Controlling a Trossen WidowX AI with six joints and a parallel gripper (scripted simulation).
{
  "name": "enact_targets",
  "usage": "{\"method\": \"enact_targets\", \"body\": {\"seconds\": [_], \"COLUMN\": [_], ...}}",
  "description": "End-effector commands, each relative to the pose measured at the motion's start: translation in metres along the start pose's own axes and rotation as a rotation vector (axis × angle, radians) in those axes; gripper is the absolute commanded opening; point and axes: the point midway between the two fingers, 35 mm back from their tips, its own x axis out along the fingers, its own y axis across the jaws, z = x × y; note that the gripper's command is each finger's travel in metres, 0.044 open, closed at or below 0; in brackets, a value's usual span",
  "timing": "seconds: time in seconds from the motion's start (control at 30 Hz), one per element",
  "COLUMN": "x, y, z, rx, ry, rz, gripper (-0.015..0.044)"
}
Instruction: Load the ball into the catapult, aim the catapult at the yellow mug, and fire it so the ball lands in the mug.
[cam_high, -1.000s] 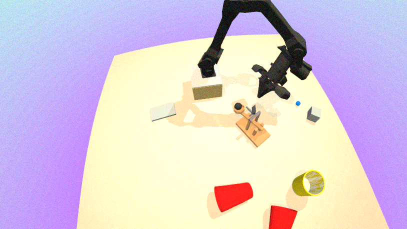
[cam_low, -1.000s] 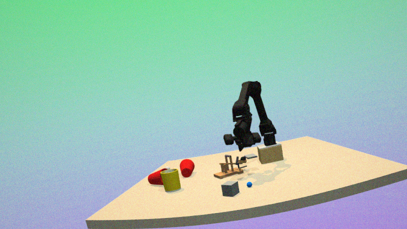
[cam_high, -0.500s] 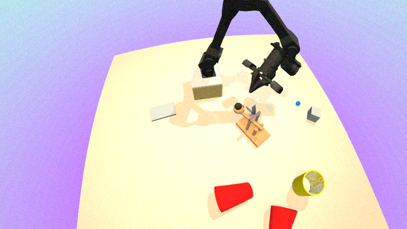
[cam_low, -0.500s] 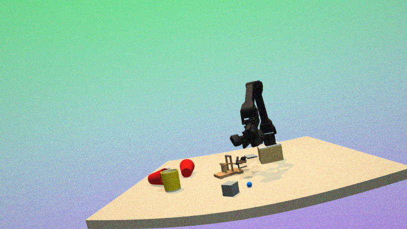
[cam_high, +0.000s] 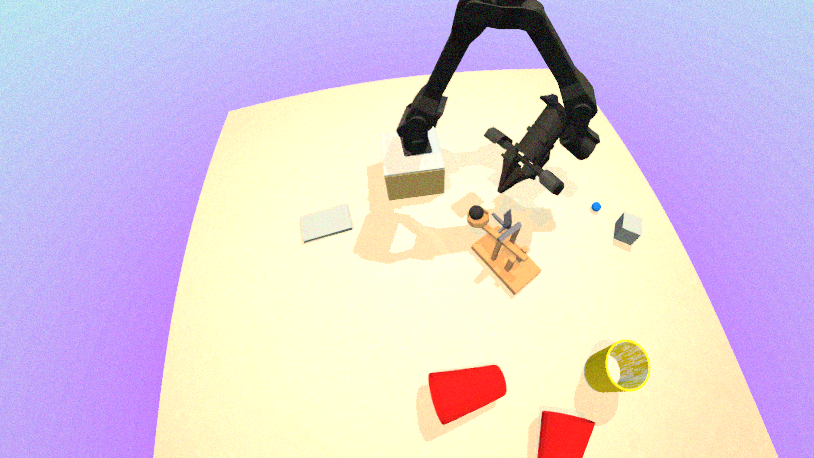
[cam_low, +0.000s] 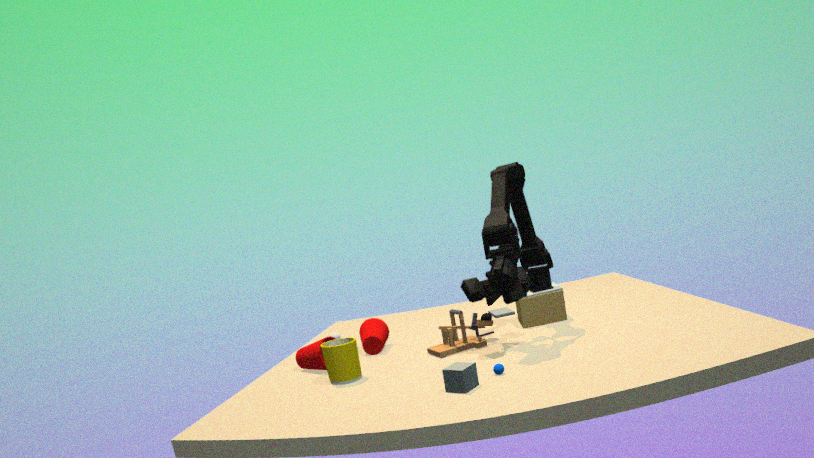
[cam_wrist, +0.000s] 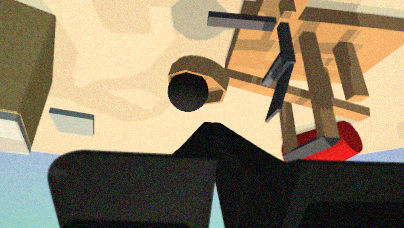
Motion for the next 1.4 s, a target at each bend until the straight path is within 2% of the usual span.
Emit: {"method": "enact_targets", "body": {"seconds": [0.0, 1.37], "x": [0.005, 0.055], "y": [0.000, 0.002], "z": [0.004, 0.050], "rx": [-0.007, -0.008], "ry": [0.005, 0.005], "rz": [-0.002, -0.001], "gripper": [0.0000, 0.0000]}}
